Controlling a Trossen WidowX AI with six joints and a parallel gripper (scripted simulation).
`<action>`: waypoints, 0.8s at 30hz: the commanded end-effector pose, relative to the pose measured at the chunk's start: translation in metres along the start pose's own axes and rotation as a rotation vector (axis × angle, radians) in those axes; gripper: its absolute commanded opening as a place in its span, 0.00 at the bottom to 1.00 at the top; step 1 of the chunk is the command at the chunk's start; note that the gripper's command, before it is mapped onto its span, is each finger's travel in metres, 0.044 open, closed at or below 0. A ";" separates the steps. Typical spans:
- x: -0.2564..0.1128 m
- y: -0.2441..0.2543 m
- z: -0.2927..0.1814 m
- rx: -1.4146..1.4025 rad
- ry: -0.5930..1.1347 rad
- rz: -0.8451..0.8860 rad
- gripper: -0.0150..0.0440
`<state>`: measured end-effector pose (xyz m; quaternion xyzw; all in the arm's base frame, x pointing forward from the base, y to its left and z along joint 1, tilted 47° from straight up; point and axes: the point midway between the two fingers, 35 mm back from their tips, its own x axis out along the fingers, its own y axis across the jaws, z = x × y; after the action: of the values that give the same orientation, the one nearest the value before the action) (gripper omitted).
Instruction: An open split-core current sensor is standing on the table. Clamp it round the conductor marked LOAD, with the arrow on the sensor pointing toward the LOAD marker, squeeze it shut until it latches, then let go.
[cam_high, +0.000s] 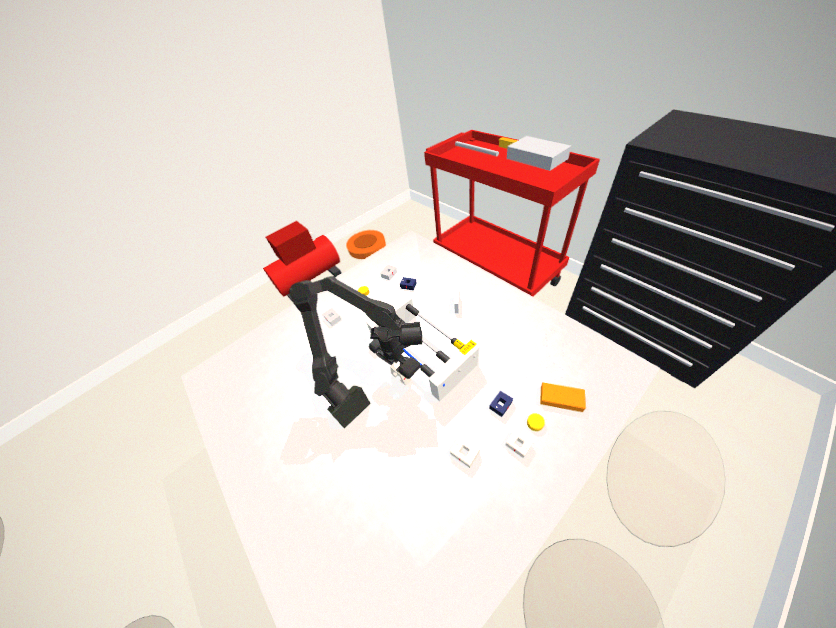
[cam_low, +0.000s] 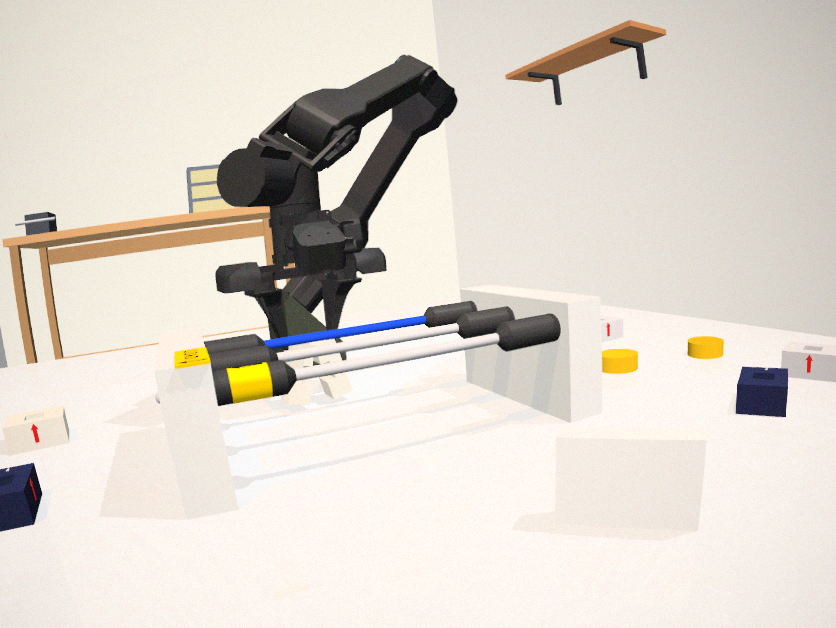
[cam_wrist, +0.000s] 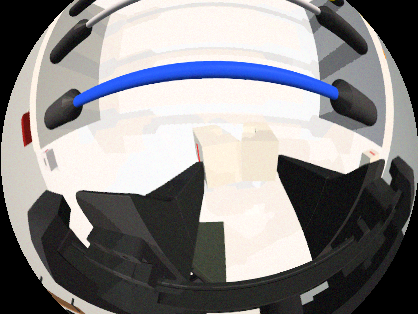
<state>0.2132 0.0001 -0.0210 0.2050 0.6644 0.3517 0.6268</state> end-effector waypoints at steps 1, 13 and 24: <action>-0.016 -0.003 0.003 -0.004 -0.004 -0.009 0.25; -0.080 -0.003 0.002 0.001 -0.002 -0.008 0.25; -0.105 -0.004 0.007 -0.075 -0.016 -0.013 0.25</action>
<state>0.2286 -0.0740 0.0477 0.1978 0.6581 0.3561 0.6332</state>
